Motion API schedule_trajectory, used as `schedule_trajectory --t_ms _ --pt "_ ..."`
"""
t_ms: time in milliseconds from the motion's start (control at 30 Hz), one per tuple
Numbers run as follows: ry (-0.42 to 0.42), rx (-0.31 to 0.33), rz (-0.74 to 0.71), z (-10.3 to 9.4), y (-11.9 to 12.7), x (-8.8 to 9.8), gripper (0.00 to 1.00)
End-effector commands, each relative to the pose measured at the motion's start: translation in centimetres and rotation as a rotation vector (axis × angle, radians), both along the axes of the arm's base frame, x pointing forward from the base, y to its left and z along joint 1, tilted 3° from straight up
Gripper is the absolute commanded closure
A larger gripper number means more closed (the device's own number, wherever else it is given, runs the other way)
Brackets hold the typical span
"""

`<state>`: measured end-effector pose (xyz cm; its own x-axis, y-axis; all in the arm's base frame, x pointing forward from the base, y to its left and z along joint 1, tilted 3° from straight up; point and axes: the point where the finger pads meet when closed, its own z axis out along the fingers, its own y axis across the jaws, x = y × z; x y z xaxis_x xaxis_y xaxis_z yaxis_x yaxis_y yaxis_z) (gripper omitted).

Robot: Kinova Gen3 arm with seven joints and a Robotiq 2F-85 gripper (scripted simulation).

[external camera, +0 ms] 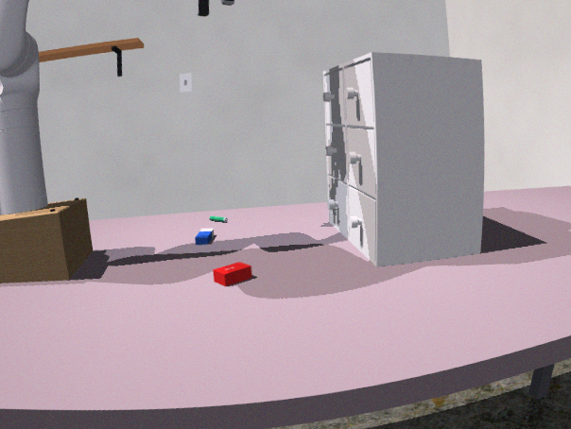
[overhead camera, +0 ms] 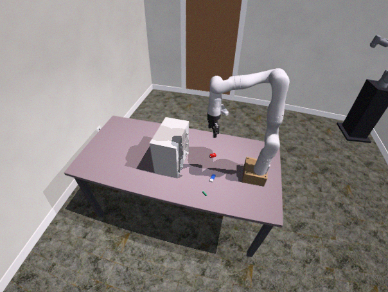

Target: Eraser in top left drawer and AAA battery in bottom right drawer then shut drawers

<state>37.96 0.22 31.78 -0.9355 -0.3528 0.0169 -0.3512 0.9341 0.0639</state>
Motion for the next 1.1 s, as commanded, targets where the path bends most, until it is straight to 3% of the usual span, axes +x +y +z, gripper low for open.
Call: schedule_trajectory --t_ms 0,600,1067 --pt "0.000 -0.003 -0.048 0.17 0.13 0.16 0.00" --pt "0.016 -0.016 -0.363 0.74 0.08 0.53 0.00" --pt "0.021 -0.020 -0.478 0.95 0.07 0.66 0.00"
